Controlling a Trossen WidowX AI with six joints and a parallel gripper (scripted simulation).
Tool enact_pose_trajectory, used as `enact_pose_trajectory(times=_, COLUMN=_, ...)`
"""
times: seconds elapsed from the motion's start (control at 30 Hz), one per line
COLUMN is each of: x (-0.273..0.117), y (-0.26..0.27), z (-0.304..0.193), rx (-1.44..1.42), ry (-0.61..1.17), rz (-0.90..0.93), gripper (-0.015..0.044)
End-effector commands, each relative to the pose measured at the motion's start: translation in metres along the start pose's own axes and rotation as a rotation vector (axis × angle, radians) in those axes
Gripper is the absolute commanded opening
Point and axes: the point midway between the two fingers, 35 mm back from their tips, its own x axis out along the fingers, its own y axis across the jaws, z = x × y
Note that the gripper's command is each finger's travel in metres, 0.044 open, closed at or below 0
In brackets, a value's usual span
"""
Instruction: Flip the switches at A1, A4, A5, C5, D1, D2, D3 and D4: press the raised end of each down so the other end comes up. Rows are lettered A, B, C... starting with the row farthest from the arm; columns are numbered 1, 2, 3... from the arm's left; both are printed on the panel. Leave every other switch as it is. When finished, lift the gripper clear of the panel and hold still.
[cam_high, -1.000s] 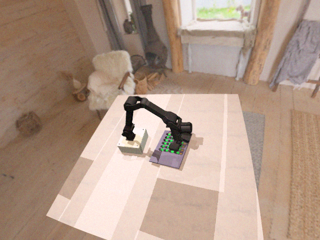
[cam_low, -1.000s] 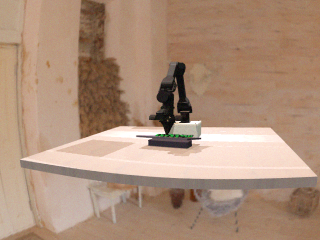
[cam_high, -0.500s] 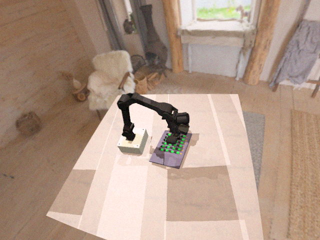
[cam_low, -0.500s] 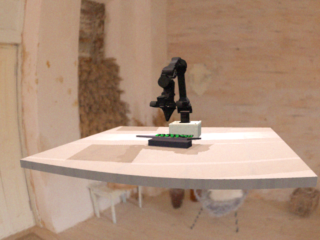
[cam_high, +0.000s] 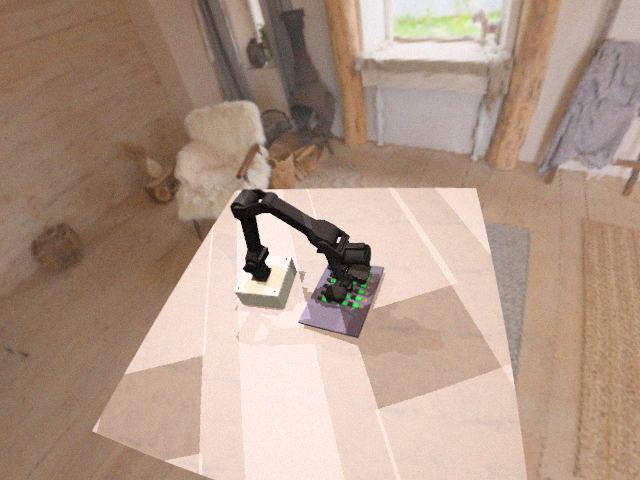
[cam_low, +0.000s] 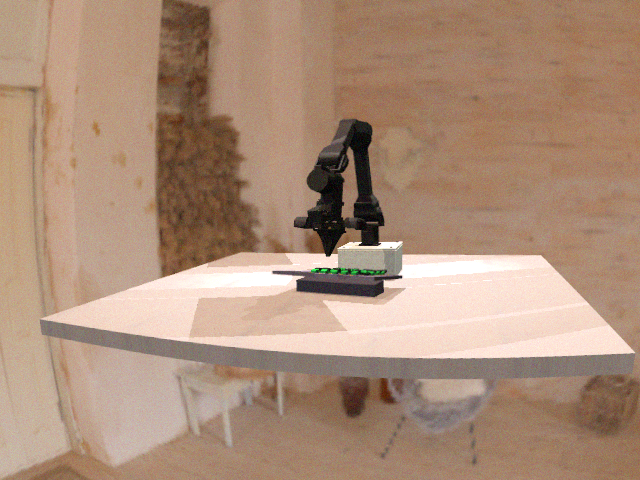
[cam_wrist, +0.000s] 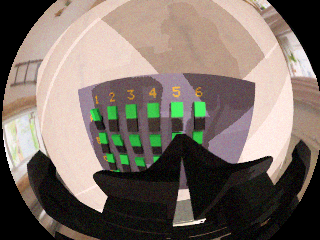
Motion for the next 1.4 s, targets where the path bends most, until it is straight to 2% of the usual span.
enact_pose_trajectory(times=0.0, x=0.005, y=0.000, z=-0.001, rx=-0.004, ry=-0.002, rz=0.004, gripper=0.0000)
enact_pose_trajectory(times=0.53, x=0.029, y=0.000, z=-0.002, rx=-0.004, ry=-0.002, rz=0.004, gripper=0.0000)
enact_pose_trajectory(times=1.37, x=0.030, y=0.000, z=-0.002, rx=-0.004, ry=-0.002, rz=0.004, gripper=0.0000)
